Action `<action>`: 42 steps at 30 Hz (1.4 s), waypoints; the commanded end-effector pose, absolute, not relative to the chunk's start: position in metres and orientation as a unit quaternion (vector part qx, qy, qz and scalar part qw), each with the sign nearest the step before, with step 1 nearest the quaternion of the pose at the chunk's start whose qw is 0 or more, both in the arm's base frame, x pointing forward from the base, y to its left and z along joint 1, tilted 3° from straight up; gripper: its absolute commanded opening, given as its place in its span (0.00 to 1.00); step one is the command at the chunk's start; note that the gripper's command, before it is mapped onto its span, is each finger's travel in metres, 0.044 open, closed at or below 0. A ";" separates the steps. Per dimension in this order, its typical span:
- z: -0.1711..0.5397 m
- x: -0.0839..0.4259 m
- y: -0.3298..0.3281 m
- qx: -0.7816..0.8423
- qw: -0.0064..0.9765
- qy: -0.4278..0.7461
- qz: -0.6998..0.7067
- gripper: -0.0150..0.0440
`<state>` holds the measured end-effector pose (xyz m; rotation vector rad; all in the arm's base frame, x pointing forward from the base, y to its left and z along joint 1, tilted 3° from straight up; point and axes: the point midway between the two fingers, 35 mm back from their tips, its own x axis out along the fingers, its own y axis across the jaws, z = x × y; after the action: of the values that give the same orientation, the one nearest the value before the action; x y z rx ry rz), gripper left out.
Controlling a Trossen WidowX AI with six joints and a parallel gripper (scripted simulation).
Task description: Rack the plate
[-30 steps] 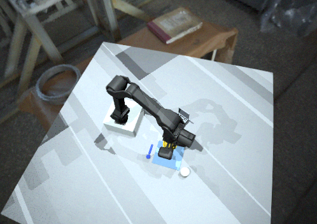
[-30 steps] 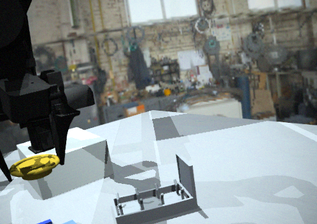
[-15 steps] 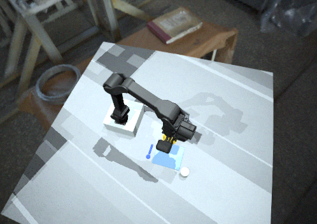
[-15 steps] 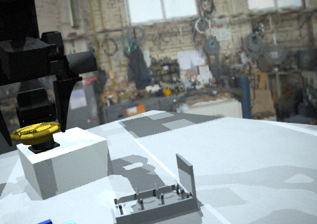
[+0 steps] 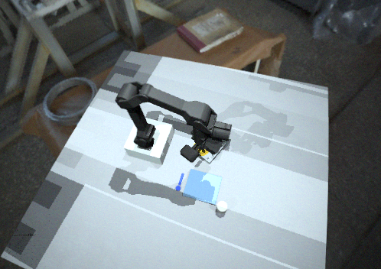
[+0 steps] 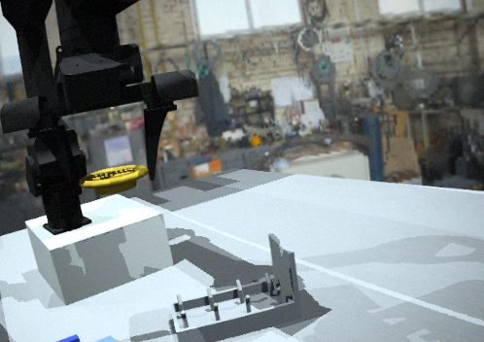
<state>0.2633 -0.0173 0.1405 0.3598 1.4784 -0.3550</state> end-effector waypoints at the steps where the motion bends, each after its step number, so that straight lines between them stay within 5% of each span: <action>1: 0.138 0.263 -0.014 0.167 0.710 0.666 -0.158 0.25; 21: 0.072 0.282 0.000 0.160 0.714 0.673 0.106 0.25; 42: 0.031 0.292 0.015 0.137 0.759 0.522 0.364 0.25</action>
<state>0.2913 0.0141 0.0354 0.3068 1.2171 0.7207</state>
